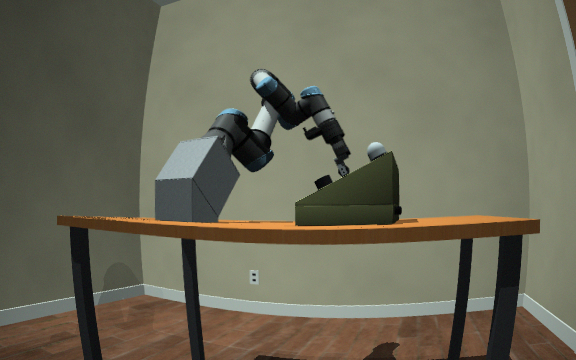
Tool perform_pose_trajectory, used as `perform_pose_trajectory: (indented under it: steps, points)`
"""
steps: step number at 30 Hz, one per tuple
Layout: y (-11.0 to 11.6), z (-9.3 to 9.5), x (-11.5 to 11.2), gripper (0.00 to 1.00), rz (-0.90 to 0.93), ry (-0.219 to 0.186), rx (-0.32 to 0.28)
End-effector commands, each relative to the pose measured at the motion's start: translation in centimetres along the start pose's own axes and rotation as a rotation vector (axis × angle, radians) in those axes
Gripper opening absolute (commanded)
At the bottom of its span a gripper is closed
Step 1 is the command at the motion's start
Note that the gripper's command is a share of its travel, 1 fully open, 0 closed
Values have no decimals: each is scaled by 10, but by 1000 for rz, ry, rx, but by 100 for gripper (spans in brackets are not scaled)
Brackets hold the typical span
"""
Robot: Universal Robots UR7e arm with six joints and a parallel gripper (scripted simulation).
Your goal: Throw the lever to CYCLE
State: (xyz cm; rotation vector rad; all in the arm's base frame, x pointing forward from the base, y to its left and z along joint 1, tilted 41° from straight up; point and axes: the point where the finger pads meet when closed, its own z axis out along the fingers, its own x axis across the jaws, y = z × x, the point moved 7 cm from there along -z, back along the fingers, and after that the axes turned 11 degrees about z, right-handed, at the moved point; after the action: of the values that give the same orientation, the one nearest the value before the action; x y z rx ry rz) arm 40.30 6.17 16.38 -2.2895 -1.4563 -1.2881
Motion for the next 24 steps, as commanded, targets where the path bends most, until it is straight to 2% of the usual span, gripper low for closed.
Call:
perform_pose_trajectory:
  steps: [1,24]
  points:
    - [5,1,1,0,-2,0,-2]
    - [14,5,3,0,-2,0,-2]
